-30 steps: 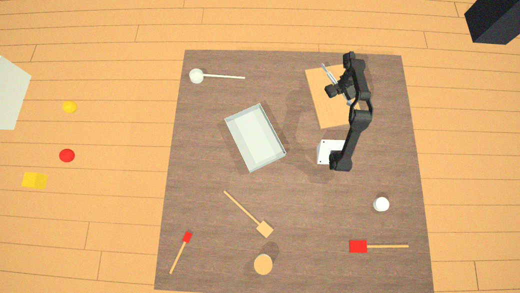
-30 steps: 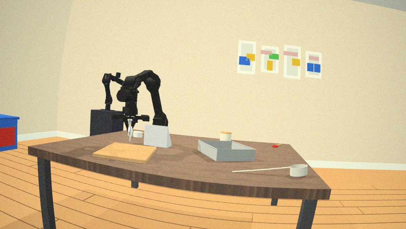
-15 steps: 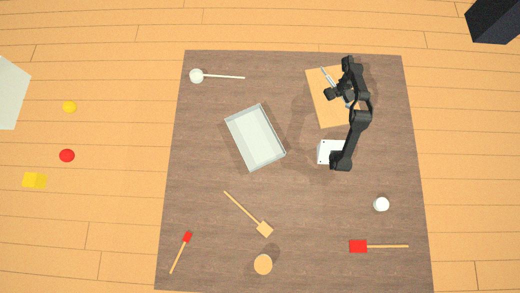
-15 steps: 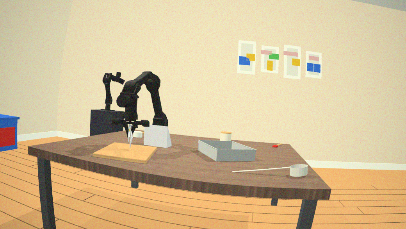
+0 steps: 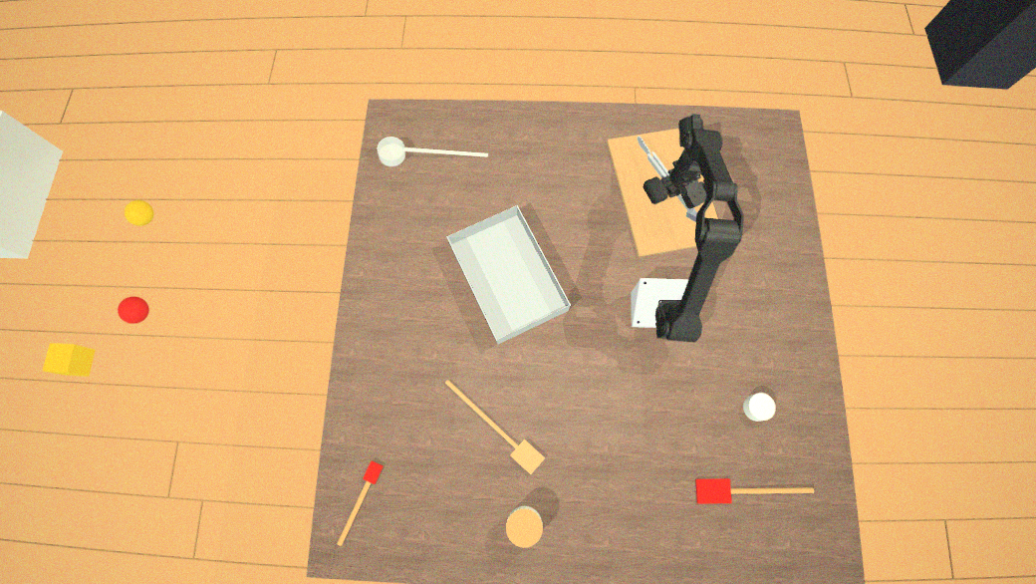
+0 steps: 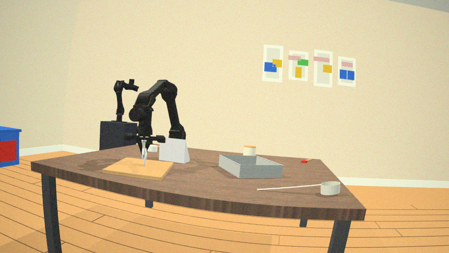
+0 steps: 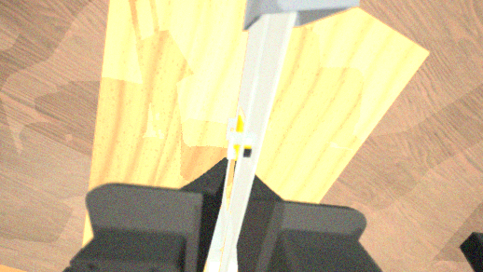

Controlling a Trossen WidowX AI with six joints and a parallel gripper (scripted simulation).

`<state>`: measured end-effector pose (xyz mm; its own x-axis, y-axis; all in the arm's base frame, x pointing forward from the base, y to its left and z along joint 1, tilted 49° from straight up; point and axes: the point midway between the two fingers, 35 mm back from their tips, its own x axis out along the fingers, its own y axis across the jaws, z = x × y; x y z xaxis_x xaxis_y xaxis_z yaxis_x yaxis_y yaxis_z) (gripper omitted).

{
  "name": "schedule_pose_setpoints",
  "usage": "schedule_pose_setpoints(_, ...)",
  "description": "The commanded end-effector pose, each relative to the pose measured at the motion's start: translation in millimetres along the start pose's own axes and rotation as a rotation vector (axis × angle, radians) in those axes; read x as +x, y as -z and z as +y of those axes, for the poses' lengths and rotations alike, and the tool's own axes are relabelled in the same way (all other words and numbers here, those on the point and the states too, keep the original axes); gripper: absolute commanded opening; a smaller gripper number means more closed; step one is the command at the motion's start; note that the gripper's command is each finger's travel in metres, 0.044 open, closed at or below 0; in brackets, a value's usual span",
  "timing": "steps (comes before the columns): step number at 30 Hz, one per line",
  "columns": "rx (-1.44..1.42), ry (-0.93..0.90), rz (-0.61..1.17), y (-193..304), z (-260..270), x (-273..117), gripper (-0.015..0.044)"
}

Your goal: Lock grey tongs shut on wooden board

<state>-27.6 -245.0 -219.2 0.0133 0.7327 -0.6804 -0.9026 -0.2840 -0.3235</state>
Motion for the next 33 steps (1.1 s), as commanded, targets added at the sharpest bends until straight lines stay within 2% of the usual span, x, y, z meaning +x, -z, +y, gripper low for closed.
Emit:
schedule_pose_setpoints(1, 0.0, 0.0, 0.0, 0, 0, 0, 0.0007)
schedule_pose_setpoints(17, 0.0, 0.0, 0.0, 0, 0, 0, 0.0427)
schedule_pose_setpoints(21, 0.0, 0.0, 0.0, -1, 0, -2, 0.044)
schedule_pose_setpoints(24, 0.0, 0.0, -0.001, -15, -2, -18, 0.044)
schedule_pose_setpoints(33, -0.002, 0.0, -0.01, -114, -25, -97, 0.044)
